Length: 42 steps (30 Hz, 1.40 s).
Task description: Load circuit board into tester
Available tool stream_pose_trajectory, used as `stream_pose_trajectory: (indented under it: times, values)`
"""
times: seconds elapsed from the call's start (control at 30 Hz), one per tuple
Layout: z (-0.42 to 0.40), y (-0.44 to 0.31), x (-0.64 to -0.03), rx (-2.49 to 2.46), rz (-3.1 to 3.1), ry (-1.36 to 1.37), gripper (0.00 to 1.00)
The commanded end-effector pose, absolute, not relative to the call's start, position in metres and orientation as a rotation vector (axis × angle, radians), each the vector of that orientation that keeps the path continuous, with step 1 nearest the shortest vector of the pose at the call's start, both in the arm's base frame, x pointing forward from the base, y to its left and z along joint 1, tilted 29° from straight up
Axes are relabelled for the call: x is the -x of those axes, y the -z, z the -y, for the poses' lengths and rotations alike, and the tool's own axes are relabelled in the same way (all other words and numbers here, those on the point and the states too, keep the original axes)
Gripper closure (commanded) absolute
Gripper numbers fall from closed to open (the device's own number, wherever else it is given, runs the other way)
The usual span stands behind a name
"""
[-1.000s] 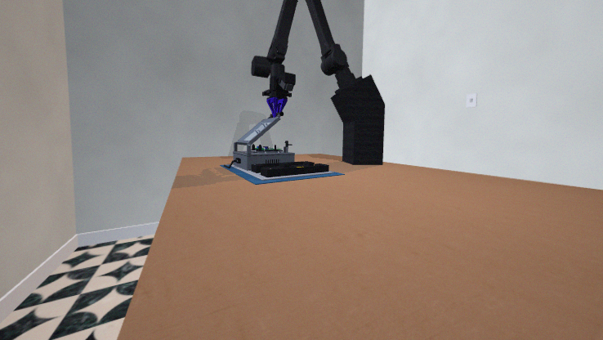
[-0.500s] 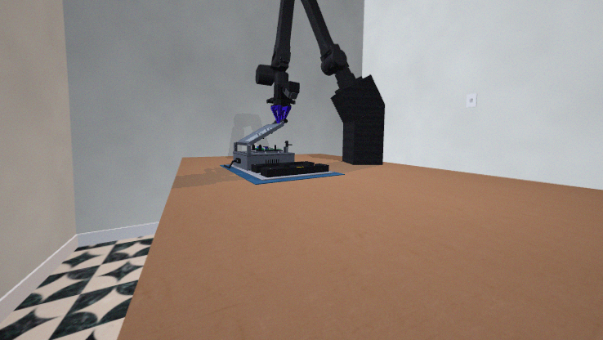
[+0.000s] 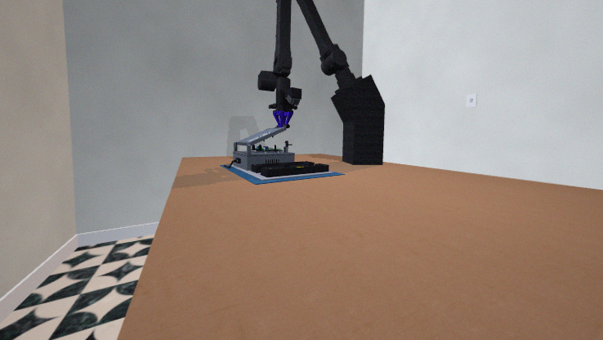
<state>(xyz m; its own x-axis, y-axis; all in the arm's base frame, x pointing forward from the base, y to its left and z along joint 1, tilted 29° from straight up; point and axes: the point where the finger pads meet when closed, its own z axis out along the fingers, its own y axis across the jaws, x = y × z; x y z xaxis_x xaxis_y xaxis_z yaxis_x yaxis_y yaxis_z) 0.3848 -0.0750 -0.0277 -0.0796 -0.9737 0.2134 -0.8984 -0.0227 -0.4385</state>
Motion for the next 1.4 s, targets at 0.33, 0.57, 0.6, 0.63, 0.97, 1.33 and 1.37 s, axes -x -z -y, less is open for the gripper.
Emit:
stream_pose_trajectory:
  times: [0.33, 0.57, 0.6, 0.63, 0.97, 1.33, 1.37]
  values:
    - [0.086, 0.047, -0.387, 2.019, -2.086, 0.720, 1.00]
    - [0.088, 0.055, -0.390, 2.018, -2.085, 0.721, 1.00]
    - [0.089, 0.056, -0.390, 2.018, -2.085, 0.722, 1.00]
    - [0.089, 0.056, -0.390, 2.018, -2.085, 0.722, 1.00]
    - [0.091, 0.065, -0.393, 2.017, -2.084, 0.723, 1.00]
    - [0.093, 0.073, -0.395, 2.019, -2.086, 0.721, 1.00]
    - [0.093, 0.074, -0.395, 2.019, -2.086, 0.721, 1.00]
